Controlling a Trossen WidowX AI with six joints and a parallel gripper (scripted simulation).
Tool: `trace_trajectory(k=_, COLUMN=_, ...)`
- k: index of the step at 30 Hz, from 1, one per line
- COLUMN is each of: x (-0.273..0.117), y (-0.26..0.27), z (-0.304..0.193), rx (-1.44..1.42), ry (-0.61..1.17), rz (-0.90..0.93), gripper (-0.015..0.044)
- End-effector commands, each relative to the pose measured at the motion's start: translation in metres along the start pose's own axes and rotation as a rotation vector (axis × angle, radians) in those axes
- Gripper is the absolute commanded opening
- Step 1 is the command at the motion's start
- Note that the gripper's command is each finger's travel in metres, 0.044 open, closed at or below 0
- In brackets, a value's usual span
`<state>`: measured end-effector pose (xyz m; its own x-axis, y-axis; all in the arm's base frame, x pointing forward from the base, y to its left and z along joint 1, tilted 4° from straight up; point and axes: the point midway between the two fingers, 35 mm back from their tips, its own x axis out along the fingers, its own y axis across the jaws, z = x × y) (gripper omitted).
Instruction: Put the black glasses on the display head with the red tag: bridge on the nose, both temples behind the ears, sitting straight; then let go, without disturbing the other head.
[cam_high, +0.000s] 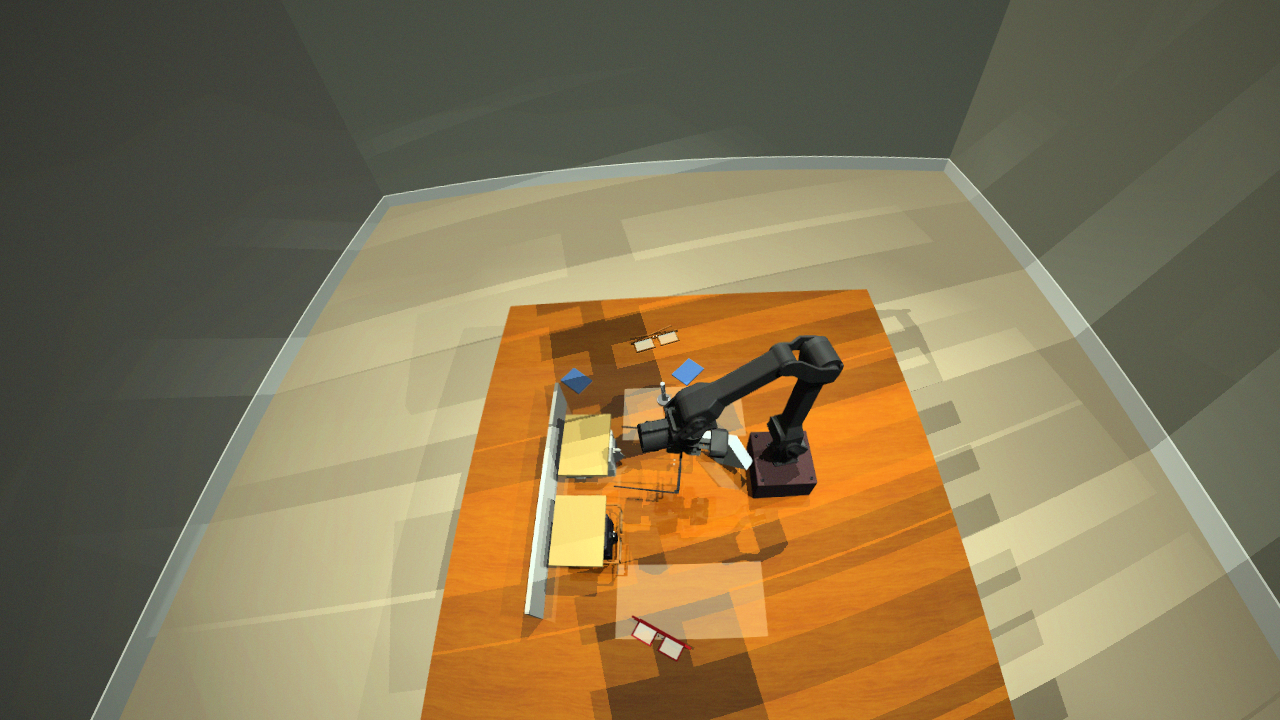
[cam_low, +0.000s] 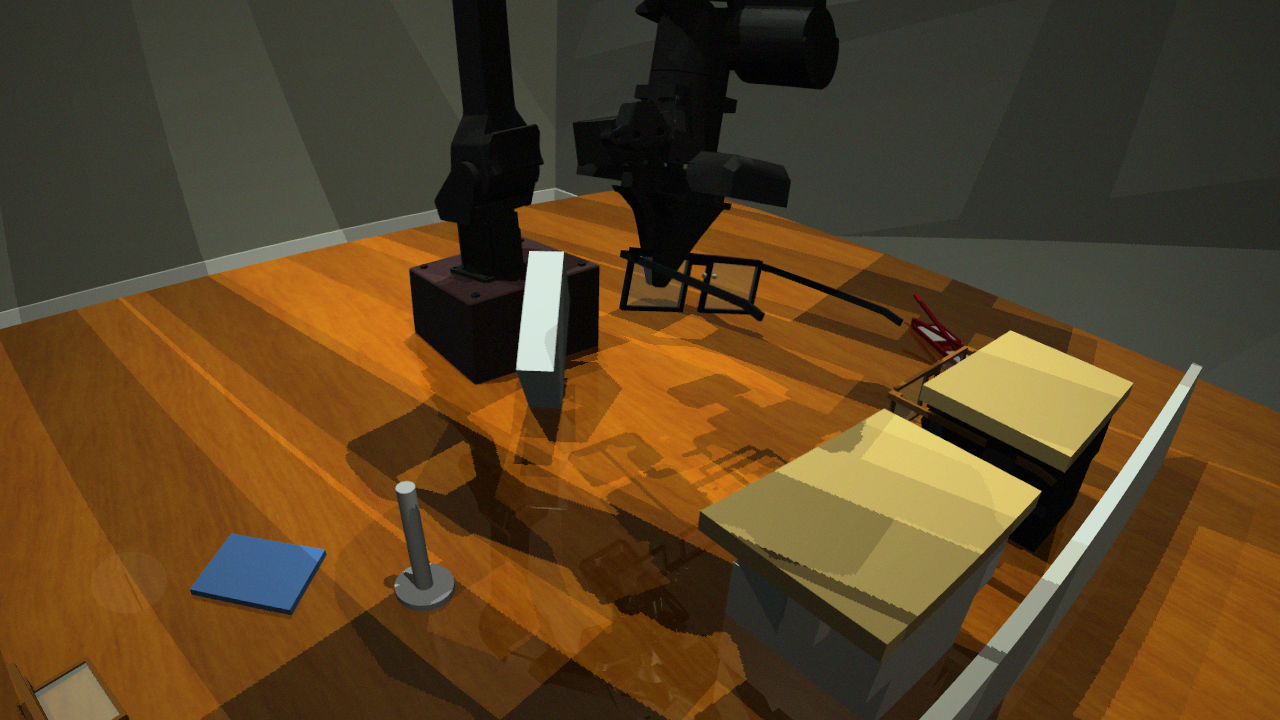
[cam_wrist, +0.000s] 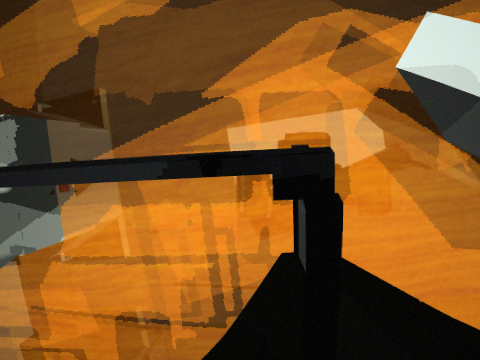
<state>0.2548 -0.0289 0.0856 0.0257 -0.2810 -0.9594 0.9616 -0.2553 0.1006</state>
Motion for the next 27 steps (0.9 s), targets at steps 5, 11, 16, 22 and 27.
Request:
trace_trajectory(k=5, x=0.013, y=0.001, z=0.022, rx=-0.038, ry=0.06, rz=-0.061, gripper=0.0)
trace_trajectory(k=11, x=0.022, y=0.001, z=0.039, rx=-0.06, ry=0.109, rz=-0.092, gripper=0.0)
trace_trajectory(k=16, x=0.029, y=-0.001, z=0.054, rx=-0.078, ry=0.154, rz=-0.109, gripper=0.0)
trace_trajectory(k=22, x=0.037, y=-0.004, z=0.071, rx=-0.096, ry=0.209, rz=-0.119, gripper=0.0)
trace_trajectory(k=27, x=0.039, y=-0.005, z=0.074, rx=-0.099, ry=0.227, rz=-0.111, gripper=0.0)
